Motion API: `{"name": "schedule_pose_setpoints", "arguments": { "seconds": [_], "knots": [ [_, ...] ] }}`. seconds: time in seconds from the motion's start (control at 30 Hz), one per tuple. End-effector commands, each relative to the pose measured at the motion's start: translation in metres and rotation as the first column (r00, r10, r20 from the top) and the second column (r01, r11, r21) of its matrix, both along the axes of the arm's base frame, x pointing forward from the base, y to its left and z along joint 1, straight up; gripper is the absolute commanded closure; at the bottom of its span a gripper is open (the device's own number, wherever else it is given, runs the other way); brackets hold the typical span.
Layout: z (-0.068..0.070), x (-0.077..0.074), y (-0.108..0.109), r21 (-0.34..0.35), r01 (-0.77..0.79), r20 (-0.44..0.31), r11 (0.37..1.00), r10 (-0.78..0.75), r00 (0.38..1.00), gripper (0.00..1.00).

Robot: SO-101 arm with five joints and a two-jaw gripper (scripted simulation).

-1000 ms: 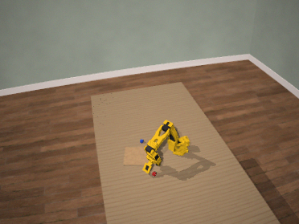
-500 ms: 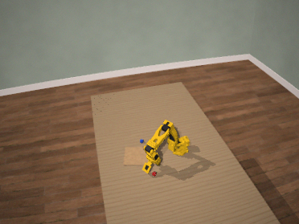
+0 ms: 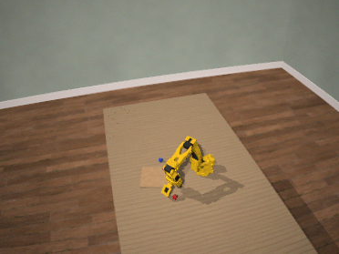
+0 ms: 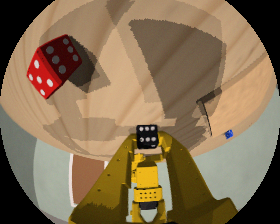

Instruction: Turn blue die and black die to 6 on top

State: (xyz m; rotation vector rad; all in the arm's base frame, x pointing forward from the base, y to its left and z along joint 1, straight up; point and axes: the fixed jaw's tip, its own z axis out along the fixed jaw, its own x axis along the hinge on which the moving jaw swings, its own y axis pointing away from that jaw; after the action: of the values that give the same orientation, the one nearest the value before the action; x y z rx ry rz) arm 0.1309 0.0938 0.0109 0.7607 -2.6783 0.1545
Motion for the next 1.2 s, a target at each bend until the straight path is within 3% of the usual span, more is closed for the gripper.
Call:
{"name": "schedule_pose_setpoints", "arguments": {
  "seconds": [0.0, 0.27, 0.53, 0.6, 0.87, 1.17],
  "knots": [
    [0.002, 0.002, 0.001, 0.014, -0.001, 0.015, 1.0, 0.001, 1.0, 1.0],
    [0.007, 0.003, 0.001, 0.032, -0.001, 0.044, 0.999, 0.0, 0.999, 1.0],
    [0.03, 0.003, 0.002, 0.116, -0.011, 0.177, 0.993, -0.009, 0.984, 1.0],
    [0.03, 0.003, 0.002, 0.116, -0.011, 0.177, 0.993, -0.009, 0.984, 1.0],
    [0.049, 0.0, 0.001, 0.198, -0.032, 0.304, 0.98, -0.03, 0.952, 1.0],
    [0.053, -0.001, 0.001, 0.215, -0.038, 0.33, 0.976, -0.036, 0.943, 1.0]
  ]
}}
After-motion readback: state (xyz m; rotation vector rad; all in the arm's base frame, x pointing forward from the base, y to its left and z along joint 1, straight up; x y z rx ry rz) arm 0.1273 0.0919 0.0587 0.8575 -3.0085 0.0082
